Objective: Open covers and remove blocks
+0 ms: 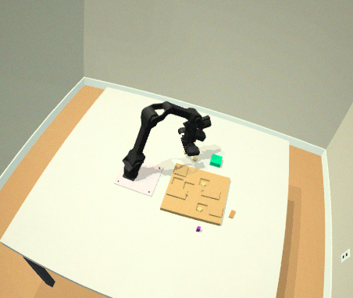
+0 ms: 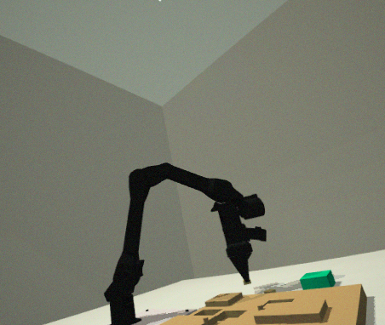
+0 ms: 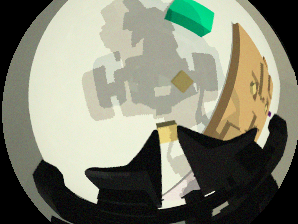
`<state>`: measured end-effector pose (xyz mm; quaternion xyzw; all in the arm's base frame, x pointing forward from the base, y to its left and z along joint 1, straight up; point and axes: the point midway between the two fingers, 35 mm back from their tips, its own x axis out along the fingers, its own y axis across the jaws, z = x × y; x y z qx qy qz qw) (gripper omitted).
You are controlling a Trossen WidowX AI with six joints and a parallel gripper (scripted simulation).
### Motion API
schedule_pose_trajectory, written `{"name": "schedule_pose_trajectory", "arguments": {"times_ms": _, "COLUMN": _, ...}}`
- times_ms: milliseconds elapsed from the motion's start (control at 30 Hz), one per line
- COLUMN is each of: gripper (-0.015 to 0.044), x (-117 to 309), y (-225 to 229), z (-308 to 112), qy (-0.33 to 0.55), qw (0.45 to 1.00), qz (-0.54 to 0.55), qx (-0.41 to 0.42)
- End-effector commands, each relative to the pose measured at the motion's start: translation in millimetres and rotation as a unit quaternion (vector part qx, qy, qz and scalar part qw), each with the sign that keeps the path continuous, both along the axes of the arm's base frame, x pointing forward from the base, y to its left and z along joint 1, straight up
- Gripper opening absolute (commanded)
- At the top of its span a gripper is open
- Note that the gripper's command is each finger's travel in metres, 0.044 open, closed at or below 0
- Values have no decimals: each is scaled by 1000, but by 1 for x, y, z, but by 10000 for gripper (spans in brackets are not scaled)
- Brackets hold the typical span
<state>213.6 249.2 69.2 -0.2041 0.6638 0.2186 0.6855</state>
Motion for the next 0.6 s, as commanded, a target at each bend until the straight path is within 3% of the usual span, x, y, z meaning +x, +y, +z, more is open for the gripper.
{"name": "schedule_pose_trajectory", "arguments": {"times_ms": 0, "gripper": 80, "x": -2, "y": -2, "z": -9, "qy": 4, "qw": 1000, "qz": -3, "qx": -4}}
{"name": "schedule_pose_trajectory", "arguments": {"times_ms": 567, "gripper": 80, "x": -4, "y": -4, "z": -32, "qy": 4, "qw": 1000, "qz": -3, "qx": -4}}
